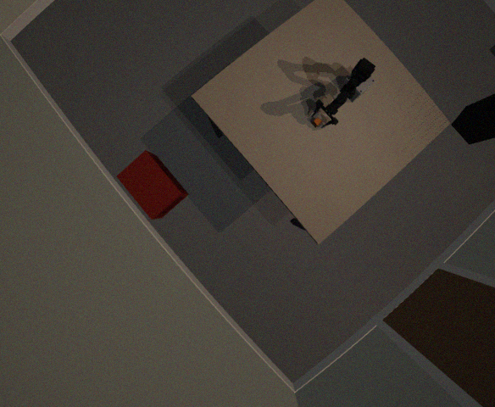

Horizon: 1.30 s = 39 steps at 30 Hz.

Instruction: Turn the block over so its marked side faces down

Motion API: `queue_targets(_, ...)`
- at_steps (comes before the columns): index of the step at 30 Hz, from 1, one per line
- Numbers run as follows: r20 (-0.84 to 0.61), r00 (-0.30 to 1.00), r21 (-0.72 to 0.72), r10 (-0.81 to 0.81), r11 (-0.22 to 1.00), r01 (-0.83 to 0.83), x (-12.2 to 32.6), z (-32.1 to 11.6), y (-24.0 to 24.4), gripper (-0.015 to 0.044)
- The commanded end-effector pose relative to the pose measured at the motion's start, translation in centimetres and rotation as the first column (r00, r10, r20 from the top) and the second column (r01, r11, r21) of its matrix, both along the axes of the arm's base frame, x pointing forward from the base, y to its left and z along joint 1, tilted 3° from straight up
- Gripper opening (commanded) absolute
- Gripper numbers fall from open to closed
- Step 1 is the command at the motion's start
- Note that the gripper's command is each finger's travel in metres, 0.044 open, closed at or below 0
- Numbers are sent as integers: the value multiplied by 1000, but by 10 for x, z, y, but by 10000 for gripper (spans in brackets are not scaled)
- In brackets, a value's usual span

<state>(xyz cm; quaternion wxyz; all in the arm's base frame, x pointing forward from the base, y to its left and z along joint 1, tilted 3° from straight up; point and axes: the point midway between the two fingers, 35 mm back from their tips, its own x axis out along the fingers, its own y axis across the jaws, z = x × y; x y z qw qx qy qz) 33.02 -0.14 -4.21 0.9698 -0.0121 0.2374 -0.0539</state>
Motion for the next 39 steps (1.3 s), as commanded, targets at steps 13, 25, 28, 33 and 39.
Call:
queue_targets(13,-106,994,6,-1,1000,2,10,1,2,440)
queue_targets(25,-407,913,40,-12,999,30,-4,64,6,440)
queue_targets(28,-473,881,36,-15,999,36,-19,67,5,440)
queue_targets(33,-476,879,37,-15,999,37,-20,68,5,440)
queue_targets(39,-476,879,37,-15,999,37,-20,68,5,440)
